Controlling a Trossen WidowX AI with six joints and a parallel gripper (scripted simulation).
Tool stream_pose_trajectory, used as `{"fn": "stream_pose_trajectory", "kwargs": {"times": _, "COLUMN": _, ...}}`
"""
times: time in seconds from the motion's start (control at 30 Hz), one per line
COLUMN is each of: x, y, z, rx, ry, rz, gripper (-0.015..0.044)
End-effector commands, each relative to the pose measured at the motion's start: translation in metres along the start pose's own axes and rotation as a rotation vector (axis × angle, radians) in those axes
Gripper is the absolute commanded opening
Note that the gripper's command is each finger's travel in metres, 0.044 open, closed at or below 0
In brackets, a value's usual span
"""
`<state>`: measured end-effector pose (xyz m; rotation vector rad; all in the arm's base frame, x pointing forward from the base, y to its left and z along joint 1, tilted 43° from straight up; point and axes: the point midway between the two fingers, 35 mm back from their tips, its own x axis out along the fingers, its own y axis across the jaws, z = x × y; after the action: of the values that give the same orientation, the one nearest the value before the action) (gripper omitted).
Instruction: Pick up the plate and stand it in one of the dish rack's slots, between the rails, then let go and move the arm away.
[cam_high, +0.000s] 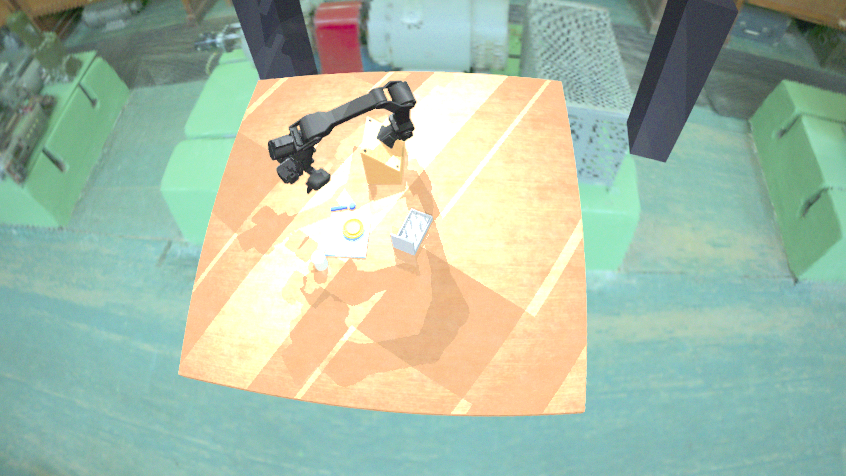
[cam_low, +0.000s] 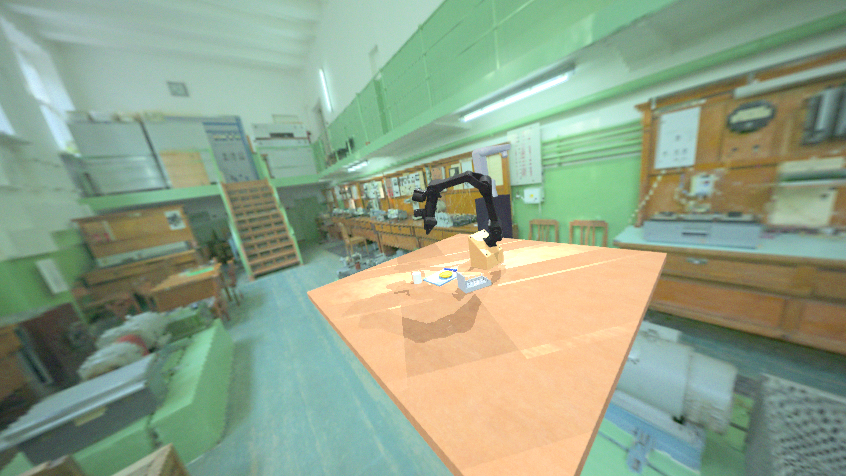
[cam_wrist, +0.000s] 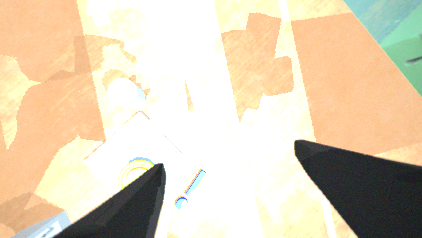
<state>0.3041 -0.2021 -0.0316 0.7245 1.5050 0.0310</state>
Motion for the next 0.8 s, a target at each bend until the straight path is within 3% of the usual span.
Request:
{"fn": "stream_pose_trajectory", "kwargs": {"times": 0.0, "x": 0.006, "y": 0.025, "z": -0.007, "rx": -0.102, "ry": 0.056, "rz": 0.039, "gripper": 0.04}}
{"fn": "stream_pose_trajectory", "kwargs": {"times": 0.47, "x": 0.019, "y": 0.116, "z": -0.044, "rx": -0.485, "ry": 0.252, "rz": 0.207, "gripper": 0.04}}
{"fn": "stream_pose_trajectory", "kwargs": {"times": 0.63, "x": 0.019, "y": 0.125, "z": -0.049, "rx": -0.522, "ry": 0.27, "rz": 0.226, "gripper": 0.04}}
{"fn": "stream_pose_trajectory", "kwargs": {"times": 0.77, "x": 0.054, "y": 0.129, "z": -0.058, "rx": -0.522, "ry": 0.268, "rz": 0.225, "gripper": 0.04}}
